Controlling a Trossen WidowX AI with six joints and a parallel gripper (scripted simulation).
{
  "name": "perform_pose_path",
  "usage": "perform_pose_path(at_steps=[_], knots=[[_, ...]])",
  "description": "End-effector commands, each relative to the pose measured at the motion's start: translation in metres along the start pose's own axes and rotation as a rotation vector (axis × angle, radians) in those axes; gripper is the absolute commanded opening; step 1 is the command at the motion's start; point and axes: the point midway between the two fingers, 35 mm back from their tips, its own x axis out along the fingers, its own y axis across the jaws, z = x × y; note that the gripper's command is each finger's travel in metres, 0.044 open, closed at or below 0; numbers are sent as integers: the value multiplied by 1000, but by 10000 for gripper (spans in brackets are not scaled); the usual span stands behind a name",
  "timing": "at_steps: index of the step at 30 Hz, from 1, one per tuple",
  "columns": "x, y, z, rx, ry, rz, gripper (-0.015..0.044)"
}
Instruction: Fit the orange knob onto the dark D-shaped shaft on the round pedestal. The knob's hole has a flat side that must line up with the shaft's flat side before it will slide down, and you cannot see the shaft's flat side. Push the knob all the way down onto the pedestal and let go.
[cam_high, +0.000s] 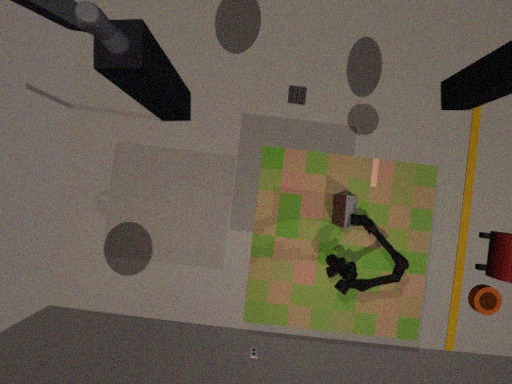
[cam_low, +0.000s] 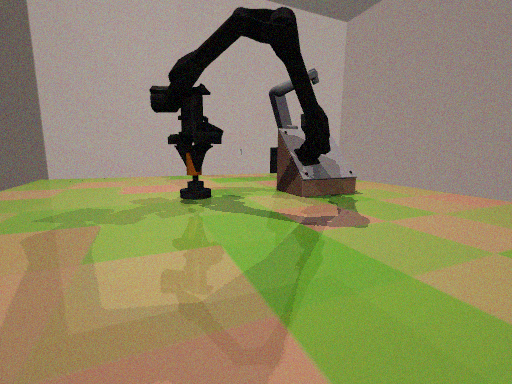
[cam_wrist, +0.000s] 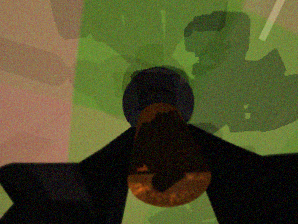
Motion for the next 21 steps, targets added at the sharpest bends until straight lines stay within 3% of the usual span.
perform_pose_path(at_steps=[1, 21], knots=[[1, 0, 1, 6, 3, 0, 0], [-3, 0, -1, 6, 3, 0, 0]])
